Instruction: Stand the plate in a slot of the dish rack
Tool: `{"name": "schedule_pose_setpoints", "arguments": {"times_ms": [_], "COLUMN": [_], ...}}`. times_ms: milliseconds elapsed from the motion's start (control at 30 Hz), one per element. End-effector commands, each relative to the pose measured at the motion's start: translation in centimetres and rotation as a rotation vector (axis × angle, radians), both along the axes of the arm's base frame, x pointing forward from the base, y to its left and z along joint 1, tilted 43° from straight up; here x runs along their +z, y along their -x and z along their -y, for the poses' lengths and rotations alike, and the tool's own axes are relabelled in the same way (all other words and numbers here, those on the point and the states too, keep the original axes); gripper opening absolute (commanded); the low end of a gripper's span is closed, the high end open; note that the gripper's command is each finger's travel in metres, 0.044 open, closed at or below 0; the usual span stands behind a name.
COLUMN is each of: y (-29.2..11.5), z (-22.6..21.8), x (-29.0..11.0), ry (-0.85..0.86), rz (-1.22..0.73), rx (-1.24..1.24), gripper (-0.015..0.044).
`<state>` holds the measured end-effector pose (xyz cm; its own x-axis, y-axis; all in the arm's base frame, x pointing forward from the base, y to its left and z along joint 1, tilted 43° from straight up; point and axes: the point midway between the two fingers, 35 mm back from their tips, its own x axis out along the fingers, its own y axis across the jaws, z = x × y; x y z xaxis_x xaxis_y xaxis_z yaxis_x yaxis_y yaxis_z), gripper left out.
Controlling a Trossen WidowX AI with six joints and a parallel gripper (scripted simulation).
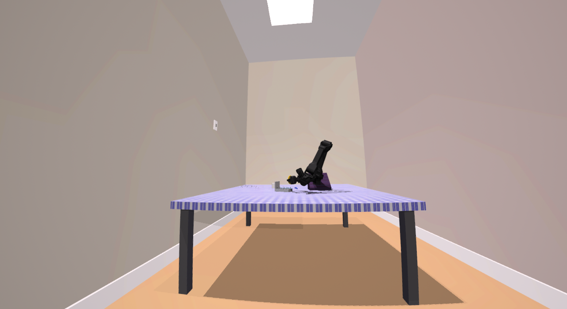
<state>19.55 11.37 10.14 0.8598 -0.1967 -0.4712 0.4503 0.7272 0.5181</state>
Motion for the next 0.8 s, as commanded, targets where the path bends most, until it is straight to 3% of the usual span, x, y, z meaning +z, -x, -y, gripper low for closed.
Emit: {"name": "schedule_pose_setpoints", "arguments": {"times_ms": [0,167,767], "y": [0.3,0.8,0.1], "z": [-0.2,-0.5,-1.8], "x": [0.4,1.1,-0.7], "ry": [-0.009,-0.026,-0.024], "rz": [0.072,0.164,0.162], "rx": [0.014,0.037,0.04], "gripper": [0.0,0.0,0.0]}}
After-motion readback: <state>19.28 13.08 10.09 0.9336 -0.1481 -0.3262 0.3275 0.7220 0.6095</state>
